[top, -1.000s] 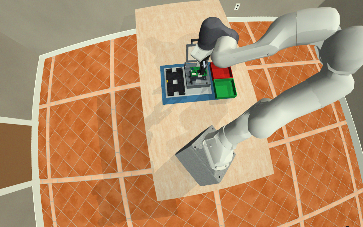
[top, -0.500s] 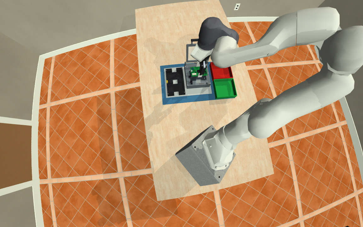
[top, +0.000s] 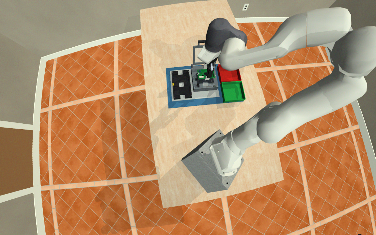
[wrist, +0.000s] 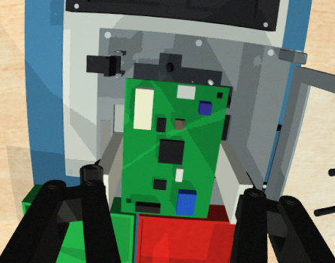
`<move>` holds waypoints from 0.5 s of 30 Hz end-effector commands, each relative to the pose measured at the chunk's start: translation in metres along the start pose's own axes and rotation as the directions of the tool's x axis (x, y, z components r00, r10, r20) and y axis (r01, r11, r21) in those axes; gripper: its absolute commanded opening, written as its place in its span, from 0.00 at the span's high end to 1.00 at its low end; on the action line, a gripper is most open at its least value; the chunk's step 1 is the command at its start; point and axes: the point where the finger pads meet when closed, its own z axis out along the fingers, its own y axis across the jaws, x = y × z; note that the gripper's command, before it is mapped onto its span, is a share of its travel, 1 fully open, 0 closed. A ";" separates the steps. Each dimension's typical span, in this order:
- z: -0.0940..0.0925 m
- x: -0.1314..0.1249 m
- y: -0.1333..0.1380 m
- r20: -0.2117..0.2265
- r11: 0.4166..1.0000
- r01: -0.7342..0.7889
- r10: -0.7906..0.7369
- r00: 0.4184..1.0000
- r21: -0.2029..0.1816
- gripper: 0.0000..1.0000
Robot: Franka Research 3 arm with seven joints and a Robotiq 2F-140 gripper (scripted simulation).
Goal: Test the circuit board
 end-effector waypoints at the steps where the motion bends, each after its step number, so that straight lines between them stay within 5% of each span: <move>1: 0.004 -0.001 -0.001 0.001 1.000 0.005 -0.005 1.000 0.000 0.54; 15: 0.026 -0.002 0.000 0.001 1.000 0.005 -0.005 1.000 0.000 0.54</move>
